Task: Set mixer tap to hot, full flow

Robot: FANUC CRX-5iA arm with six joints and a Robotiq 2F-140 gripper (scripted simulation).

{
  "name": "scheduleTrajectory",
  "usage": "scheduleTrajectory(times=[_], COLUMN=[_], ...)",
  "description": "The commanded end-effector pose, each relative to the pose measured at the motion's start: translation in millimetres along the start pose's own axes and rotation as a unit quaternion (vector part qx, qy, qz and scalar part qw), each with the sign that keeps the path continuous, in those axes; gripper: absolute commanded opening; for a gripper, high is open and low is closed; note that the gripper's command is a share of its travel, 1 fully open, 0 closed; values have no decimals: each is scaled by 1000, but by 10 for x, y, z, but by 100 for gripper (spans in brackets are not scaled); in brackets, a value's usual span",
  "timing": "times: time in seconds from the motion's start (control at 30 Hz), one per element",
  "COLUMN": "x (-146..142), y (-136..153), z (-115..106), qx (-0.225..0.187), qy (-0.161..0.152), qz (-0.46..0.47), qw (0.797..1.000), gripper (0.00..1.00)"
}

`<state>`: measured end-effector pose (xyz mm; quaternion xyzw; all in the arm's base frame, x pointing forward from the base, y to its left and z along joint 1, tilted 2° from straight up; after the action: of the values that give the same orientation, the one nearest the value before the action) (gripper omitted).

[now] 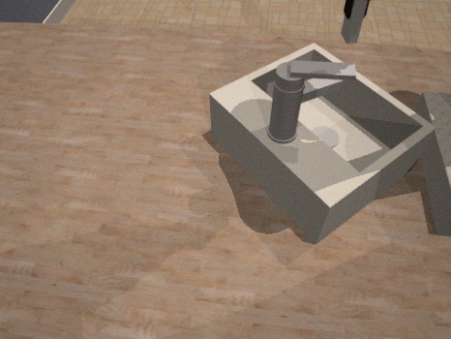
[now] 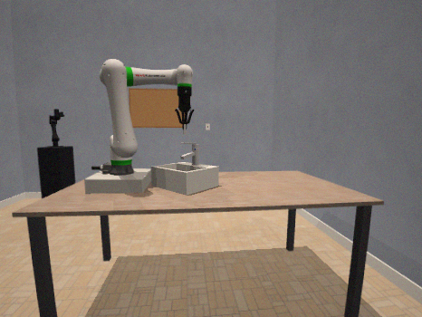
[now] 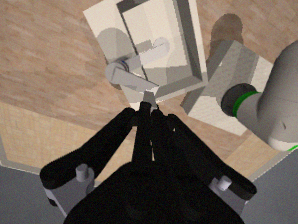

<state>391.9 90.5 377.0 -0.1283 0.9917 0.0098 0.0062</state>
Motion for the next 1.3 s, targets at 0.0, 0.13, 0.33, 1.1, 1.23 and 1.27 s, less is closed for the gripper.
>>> scheduleTrajectory(times=[0.0,0.13,0.33,1.1,1.23,1.27], x=[4,7,10,1,1,1], y=[11,6,1,42,42,42], z=[-52,-81,-100,-113,-113,-113], qx=[5,1,-3,14,14,14], qy=[-3,-4,-5,-17,-17,-17], qz=[139,234,361,781,781,781], qw=[990,972,932,625,625,625], gripper=[0,0,0,40,40,40])
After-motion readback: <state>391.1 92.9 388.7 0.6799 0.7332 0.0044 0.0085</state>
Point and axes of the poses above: the point where the finger pads meet when closed, its own z axis out along the fingers, its own x axis across the jaws, y = z × x, the point moved 9 cm from there along -z, back along the fingers, and after that the axes turned 3 degrees about z, right-handed, at the moved point
